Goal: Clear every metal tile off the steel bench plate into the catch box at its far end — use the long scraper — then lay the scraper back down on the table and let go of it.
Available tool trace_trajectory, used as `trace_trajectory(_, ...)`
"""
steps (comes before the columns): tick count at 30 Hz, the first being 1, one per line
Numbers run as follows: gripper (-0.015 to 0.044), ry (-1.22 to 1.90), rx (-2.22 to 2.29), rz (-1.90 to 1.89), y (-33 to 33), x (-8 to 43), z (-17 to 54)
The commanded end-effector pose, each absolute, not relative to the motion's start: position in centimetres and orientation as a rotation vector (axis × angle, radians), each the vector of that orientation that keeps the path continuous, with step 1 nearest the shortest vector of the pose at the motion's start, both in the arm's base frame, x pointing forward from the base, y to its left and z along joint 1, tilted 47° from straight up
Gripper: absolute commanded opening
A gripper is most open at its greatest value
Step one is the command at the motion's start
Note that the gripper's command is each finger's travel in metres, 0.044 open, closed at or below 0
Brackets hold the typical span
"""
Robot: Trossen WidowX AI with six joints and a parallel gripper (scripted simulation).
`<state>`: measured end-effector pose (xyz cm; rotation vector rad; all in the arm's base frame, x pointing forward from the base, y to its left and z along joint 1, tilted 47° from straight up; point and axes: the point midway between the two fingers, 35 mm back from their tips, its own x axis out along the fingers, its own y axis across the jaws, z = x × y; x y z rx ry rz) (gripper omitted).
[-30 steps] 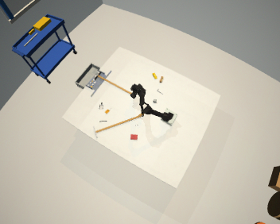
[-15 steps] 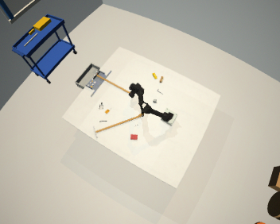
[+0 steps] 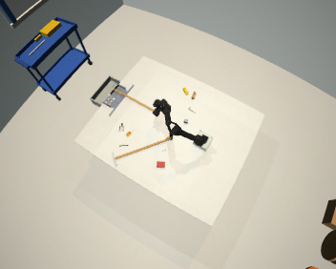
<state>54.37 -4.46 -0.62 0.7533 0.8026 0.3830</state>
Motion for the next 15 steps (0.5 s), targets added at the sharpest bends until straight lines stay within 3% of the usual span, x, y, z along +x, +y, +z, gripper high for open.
trace_trajectory(1, 0.0, 0.792, 0.751, 0.377, -4.68, 55.28, -0.36)
trace_trajectory(15, 0.0, 0.801, 0.753, 0.382, -4.41, 55.19, -0.48)
